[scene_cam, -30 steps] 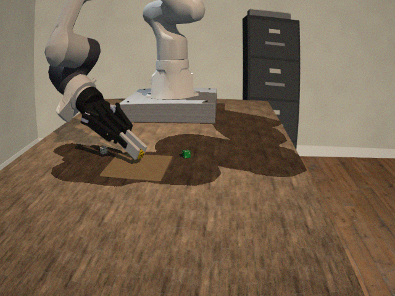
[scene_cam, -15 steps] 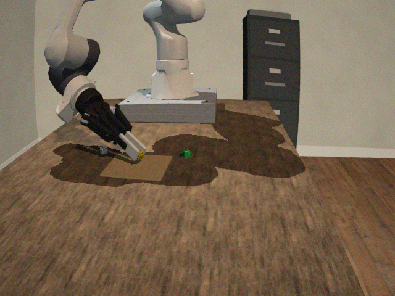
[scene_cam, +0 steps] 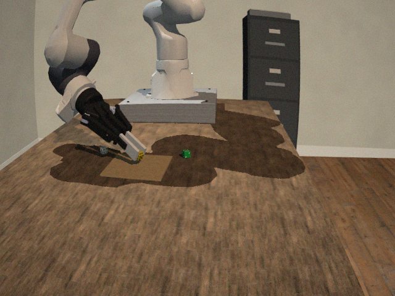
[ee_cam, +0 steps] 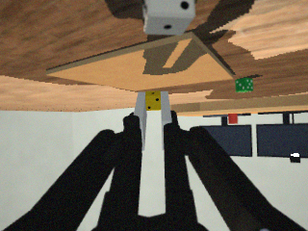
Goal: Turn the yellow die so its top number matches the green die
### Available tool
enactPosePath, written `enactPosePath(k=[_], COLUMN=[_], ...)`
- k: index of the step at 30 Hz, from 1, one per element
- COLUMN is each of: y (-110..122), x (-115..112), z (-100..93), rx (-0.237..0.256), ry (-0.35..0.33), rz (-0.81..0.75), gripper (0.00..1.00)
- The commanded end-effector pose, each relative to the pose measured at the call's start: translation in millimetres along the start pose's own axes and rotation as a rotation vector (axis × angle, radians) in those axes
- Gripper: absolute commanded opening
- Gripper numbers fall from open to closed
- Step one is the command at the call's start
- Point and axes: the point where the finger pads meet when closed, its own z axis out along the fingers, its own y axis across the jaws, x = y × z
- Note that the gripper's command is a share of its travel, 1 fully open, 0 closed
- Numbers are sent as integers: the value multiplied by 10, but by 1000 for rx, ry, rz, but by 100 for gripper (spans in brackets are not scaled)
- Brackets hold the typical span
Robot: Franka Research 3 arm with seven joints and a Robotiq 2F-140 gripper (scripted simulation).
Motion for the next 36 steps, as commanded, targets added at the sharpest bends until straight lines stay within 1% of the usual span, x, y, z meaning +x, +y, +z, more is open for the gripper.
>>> enactPosePath(k=[1,20,36], y=[-19,-19,-19], x=[5,24,99], z=[-2,7,48], rx=[5,5,5], ry=[1,1,1], rz=[-4,-4,-4], gripper=[7,7,7])
